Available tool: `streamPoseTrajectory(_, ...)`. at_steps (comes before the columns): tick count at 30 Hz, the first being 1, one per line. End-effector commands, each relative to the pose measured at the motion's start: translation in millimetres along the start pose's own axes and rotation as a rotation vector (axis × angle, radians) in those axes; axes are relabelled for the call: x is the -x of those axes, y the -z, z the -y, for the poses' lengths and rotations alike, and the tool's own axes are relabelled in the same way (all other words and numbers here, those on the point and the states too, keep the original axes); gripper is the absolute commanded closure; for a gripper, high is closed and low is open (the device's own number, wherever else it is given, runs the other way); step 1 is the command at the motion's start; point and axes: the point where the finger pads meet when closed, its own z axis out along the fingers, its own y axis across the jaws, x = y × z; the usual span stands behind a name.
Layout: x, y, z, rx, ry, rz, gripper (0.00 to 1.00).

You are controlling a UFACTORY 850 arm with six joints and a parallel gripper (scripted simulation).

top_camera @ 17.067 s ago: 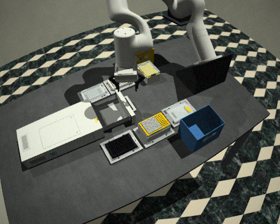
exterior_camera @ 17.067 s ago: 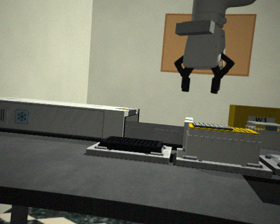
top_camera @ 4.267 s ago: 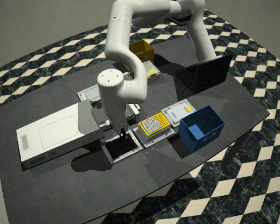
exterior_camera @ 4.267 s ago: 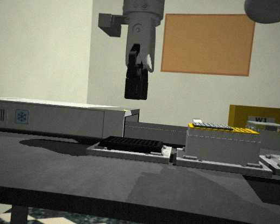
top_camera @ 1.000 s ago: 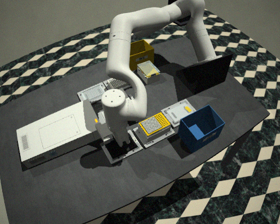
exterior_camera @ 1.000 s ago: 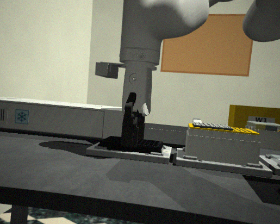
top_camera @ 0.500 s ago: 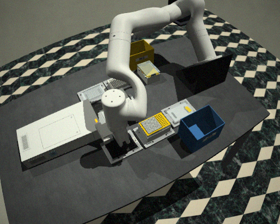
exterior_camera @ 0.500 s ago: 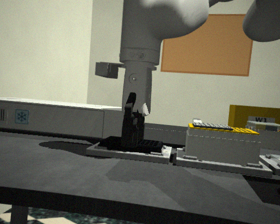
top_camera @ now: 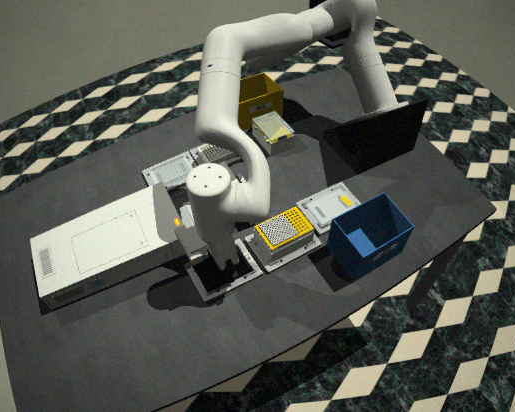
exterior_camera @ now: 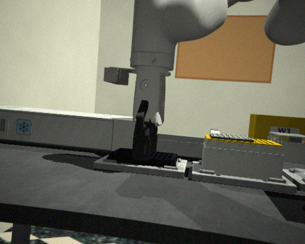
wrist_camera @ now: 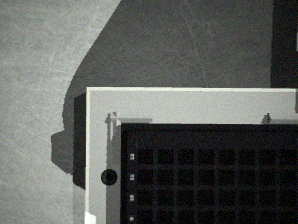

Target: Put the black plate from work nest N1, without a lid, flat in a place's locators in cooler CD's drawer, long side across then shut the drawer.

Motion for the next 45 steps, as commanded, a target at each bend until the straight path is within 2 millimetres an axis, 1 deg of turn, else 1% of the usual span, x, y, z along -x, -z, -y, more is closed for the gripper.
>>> streamPoseTrajectory(1, -0.9, 1.3, 0.0, -0.001, -0.001, -0.002, 1.00)
streamPoseTrajectory(36, -0.9, 1.3, 0.0, -0.001, -0.001, -0.002, 1.00)
streamPoseTrajectory(45, -0.9, 7.3, 0.0, -0.001, -0.001, -0.002, 1.00)
